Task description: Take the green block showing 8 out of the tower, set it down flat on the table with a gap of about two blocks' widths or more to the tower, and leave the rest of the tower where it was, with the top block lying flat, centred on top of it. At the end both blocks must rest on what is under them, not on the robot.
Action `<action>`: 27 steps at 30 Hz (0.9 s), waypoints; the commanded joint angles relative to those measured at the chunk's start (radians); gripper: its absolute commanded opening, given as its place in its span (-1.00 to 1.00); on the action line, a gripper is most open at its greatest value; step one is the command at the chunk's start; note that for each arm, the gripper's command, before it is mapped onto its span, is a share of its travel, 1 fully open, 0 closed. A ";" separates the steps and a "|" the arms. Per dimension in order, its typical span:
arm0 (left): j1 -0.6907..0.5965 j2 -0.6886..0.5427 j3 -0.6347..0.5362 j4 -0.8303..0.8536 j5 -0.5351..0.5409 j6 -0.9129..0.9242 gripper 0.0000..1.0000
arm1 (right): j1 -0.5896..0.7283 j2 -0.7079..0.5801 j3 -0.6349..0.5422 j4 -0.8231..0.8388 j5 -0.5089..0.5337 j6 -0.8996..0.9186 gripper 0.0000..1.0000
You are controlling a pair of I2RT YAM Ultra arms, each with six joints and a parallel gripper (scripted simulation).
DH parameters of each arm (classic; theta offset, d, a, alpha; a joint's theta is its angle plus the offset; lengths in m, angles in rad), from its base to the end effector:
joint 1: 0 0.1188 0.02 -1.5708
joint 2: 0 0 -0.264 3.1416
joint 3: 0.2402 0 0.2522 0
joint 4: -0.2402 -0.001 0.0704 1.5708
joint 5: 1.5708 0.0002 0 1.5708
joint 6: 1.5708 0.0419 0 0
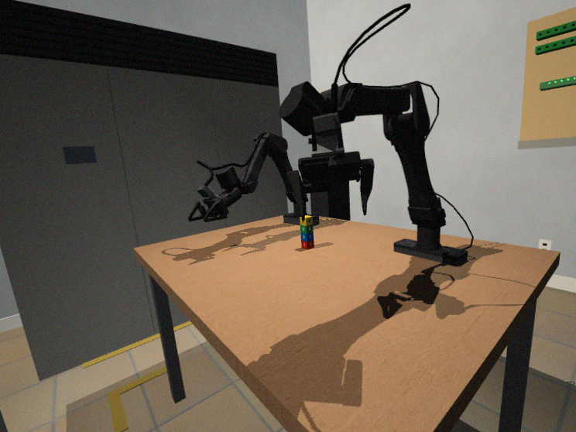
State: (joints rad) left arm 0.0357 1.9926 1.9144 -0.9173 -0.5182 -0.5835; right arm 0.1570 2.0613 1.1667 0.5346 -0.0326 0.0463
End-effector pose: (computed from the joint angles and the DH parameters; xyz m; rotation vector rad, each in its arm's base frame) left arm 0.4339 0.0373 0.3106 -0.9195 2.2506 0.4245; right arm 0.4436 0.0726 0.1584 -0.1288 1.9299 0.1672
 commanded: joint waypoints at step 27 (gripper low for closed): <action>-0.126 -0.024 -0.048 -0.003 -0.040 0.248 1.00 | 0.000 -0.008 0.005 0.005 0.000 0.000 1.00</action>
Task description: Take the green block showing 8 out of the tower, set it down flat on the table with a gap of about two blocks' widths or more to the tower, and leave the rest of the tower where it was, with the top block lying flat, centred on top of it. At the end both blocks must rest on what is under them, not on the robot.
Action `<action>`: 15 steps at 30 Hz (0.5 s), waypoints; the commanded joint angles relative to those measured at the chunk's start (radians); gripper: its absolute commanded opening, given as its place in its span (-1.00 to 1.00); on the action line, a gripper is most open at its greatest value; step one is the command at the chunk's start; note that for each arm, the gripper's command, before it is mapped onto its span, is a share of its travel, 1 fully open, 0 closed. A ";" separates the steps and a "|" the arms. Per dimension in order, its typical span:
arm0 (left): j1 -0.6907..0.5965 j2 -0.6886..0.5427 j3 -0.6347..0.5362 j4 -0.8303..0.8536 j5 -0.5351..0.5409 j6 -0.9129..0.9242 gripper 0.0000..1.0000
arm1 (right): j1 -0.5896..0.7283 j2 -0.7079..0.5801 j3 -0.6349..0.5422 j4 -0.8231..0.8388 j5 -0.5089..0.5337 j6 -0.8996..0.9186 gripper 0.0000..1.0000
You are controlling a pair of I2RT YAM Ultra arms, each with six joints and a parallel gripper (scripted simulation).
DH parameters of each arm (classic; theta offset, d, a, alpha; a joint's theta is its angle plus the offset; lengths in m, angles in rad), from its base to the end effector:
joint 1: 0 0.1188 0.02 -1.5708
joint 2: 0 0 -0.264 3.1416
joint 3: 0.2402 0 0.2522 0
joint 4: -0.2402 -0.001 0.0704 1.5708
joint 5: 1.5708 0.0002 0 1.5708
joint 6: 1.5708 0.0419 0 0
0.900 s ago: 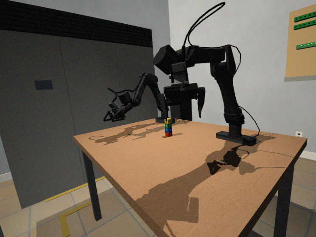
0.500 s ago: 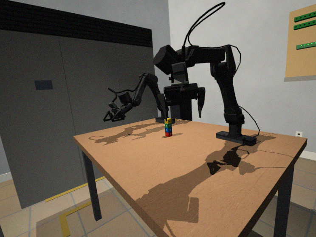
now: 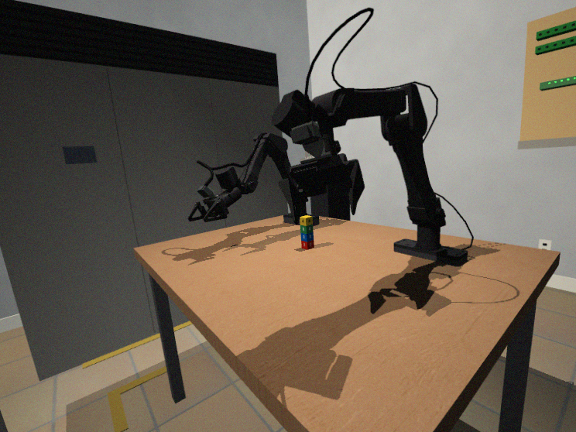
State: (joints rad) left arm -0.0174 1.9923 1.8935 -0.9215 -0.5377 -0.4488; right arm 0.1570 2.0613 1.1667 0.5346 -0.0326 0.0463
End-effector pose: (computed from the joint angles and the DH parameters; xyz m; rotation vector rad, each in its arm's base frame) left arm 0.4335 0.0149 0.3045 -0.7094 2.3484 0.4961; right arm 0.4436 0.0726 0.1584 -0.1288 1.9299 0.1672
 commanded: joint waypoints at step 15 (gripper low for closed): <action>-0.385 -0.074 -0.152 -0.002 -0.072 0.541 1.00 | 0.000 -0.008 0.005 0.005 0.000 0.000 1.00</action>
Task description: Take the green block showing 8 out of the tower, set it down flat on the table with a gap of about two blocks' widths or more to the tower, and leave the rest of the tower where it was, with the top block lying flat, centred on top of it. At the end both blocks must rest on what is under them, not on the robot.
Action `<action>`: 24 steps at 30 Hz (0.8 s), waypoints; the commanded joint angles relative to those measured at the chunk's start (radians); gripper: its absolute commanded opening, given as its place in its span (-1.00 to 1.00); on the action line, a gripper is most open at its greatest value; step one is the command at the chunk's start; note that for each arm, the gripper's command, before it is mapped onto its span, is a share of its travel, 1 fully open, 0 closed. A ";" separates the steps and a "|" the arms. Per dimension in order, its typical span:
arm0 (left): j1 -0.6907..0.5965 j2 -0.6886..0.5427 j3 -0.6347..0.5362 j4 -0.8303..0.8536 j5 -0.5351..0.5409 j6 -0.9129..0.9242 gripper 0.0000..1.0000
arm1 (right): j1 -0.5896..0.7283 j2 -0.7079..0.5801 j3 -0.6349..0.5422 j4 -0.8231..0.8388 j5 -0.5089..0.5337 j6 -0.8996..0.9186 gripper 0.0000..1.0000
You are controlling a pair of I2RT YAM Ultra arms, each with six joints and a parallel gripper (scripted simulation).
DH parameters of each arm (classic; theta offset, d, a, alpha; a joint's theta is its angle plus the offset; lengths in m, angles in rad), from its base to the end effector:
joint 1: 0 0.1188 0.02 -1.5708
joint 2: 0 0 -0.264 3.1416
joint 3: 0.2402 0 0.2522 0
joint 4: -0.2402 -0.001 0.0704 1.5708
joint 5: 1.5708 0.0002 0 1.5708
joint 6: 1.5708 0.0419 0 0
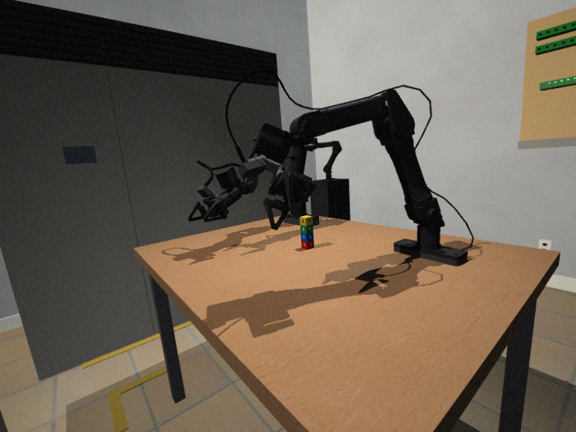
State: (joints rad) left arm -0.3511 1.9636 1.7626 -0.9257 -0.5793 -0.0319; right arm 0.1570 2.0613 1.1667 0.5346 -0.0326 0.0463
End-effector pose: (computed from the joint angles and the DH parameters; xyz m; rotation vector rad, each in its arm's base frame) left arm 0.4009 -0.1214 0.2773 0.2342 2.5267 0.6320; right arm 0.4436 0.0726 0.1584 -0.1288 1.9299 0.1672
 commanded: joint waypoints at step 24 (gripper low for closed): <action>-0.581 -0.095 -0.247 -0.032 -0.117 0.833 1.00 | 0.009 -0.024 -0.001 -0.028 0.001 -0.007 1.00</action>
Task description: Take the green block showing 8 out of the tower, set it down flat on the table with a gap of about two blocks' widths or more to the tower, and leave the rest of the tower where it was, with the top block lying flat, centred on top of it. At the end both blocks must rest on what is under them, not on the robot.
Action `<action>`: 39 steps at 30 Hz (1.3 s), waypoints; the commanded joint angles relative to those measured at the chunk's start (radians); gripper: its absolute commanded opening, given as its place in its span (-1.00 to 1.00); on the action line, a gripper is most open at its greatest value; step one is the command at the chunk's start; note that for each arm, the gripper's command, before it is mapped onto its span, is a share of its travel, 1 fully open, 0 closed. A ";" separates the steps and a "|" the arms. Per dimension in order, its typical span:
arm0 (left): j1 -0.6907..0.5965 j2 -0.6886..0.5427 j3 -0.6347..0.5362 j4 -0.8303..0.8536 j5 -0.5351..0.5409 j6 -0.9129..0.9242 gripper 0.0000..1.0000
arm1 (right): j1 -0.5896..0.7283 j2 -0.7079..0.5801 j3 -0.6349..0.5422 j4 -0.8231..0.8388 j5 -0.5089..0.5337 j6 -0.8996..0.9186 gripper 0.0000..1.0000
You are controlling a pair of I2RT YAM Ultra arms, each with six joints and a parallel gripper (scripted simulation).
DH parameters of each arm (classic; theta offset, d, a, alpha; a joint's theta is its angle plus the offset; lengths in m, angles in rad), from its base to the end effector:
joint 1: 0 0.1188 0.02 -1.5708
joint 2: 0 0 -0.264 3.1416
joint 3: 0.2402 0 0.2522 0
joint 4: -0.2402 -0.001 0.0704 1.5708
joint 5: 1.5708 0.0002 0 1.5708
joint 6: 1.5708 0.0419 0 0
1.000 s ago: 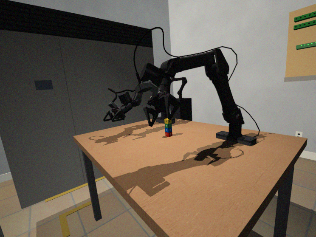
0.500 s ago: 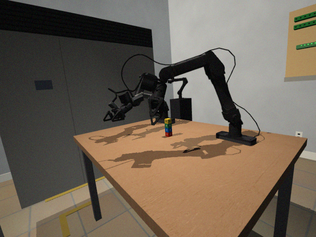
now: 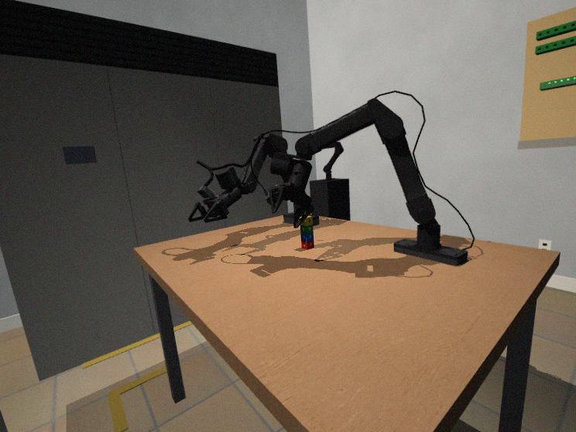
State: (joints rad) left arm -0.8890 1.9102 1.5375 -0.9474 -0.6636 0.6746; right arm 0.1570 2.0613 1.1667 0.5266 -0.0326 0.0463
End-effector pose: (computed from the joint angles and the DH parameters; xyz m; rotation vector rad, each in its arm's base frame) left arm 0.2624 -0.2807 0.2342 1.8136 1.9925 0.8858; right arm 0.4433 0.0726 0.1576 -0.1291 1.9379 0.1667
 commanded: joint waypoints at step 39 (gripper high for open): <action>-0.643 0.041 -0.235 -0.056 -0.180 0.776 1.00 | 0.519 -1.318 -0.239 -1.380 -0.009 -0.172 1.00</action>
State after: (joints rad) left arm -1.5139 1.9617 1.3136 -1.0035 -0.8169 1.4300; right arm 0.6445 0.8375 0.9455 -0.6777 -0.0345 -0.1001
